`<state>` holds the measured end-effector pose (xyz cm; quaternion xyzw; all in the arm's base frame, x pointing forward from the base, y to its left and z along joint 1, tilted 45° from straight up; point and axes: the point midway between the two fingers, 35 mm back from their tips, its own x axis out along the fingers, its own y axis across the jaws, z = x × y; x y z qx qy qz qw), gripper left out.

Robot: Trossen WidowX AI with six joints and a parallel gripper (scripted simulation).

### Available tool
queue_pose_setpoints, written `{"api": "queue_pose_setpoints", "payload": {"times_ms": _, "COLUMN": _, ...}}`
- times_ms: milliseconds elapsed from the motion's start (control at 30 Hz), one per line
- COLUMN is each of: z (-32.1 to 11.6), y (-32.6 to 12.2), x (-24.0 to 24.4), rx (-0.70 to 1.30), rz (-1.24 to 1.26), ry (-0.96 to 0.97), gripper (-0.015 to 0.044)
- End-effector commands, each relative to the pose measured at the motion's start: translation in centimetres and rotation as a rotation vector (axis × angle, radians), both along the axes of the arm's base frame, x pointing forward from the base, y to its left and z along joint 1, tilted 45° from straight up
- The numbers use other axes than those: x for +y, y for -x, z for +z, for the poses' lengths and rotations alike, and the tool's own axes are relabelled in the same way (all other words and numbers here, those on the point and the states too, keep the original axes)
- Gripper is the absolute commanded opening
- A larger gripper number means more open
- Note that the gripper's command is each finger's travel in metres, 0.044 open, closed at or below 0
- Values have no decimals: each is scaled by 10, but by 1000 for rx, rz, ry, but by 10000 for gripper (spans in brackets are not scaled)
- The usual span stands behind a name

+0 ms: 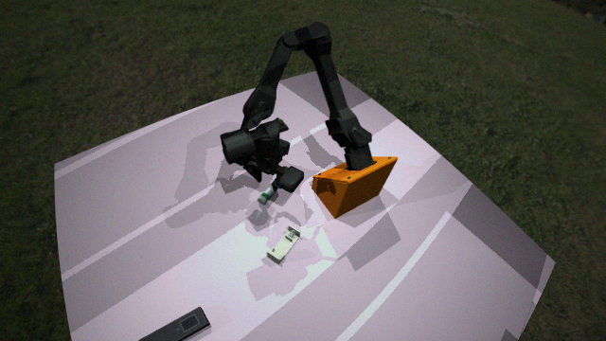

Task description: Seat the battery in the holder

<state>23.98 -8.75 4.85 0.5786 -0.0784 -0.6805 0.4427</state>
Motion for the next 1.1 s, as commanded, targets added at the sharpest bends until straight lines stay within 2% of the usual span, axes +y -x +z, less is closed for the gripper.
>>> {"api": "queue_pose_setpoints", "payload": {"times_ms": 0, "z": 0, "y": 1, "x": -2, "rx": -34, "rz": -32, "ry": 5, "gripper": 249}}
{"api": "queue_pose_setpoints", "payload": {"times_ms": 1067, "z": -33, "y": -2, "x": -35, "rx": -34, "rz": -32, "ry": 6, "gripper": 249}}
